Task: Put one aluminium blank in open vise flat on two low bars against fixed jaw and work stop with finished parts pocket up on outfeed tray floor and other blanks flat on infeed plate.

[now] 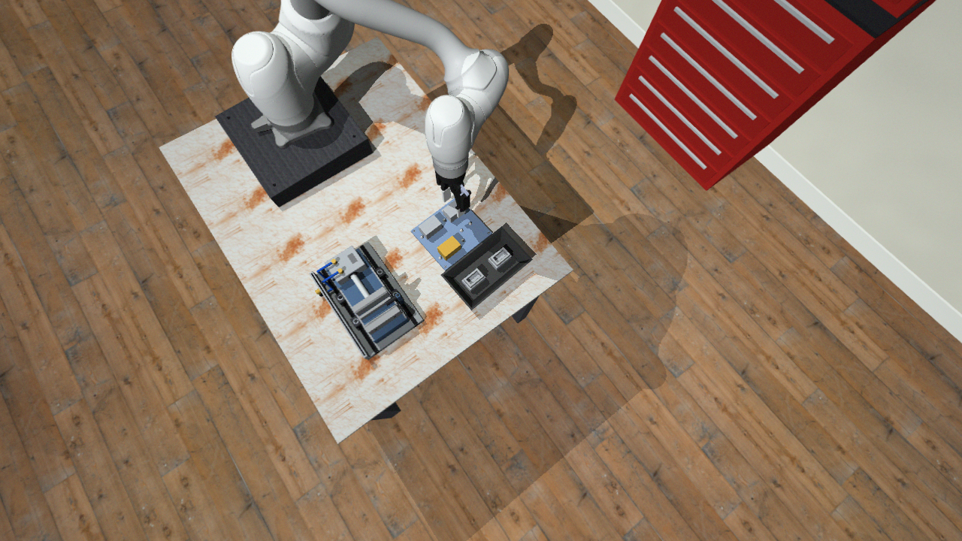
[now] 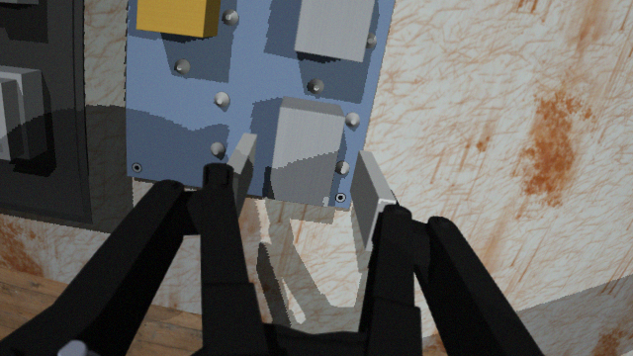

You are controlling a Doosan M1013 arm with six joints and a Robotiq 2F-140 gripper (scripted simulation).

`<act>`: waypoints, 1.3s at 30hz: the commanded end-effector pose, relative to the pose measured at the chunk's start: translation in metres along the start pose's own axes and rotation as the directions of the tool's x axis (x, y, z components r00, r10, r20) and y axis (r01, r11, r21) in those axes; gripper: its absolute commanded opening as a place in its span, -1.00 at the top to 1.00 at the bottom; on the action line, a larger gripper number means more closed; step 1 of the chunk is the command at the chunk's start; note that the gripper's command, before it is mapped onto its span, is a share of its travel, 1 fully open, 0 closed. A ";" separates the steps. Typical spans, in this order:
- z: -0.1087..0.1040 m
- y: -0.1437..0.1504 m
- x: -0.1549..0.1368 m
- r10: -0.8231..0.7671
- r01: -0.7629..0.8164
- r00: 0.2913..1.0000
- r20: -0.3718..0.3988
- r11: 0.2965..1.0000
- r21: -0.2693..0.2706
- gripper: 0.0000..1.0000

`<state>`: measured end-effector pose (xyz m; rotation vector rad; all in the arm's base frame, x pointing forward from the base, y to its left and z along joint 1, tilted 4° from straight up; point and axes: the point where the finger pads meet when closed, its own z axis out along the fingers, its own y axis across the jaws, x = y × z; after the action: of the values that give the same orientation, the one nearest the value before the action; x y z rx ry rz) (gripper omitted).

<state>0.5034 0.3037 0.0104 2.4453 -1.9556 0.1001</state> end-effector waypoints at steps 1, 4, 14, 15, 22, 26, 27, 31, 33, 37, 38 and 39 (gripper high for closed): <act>0.000 0.000 0.000 0.000 0.000 1.000 0.000 1.000 0.000 0.20; 0.000 0.000 0.000 0.000 0.000 1.000 0.000 1.000 0.000 0.20; 0.000 0.000 0.000 0.000 0.000 1.000 0.000 1.000 0.000 0.20; 0.000 0.000 0.000 0.000 0.000 1.000 0.000 1.000 0.000 0.20; 0.001 0.000 0.000 0.000 0.000 1.000 0.000 1.000 0.000 0.20; 0.002 0.000 0.000 0.000 0.000 1.000 0.000 1.000 0.000 0.20; 0.003 0.000 0.000 0.000 0.000 1.000 0.000 1.000 0.000 0.20; 0.004 0.000 0.000 0.000 0.000 1.000 0.000 1.000 0.000 0.20; 0.005 0.000 0.000 0.000 0.000 1.000 0.000 1.000 0.000 0.20; 0.007 0.000 0.000 0.000 0.000 1.000 0.000 1.000 0.000 0.20; 0.007 0.000 0.000 0.000 0.000 1.000 0.000 1.000 0.000 0.20; 0.007 0.000 0.000 0.000 0.000 1.000 0.000 1.000 0.000 0.20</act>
<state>0.5037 0.3033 0.0038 2.4454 -1.9556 0.1001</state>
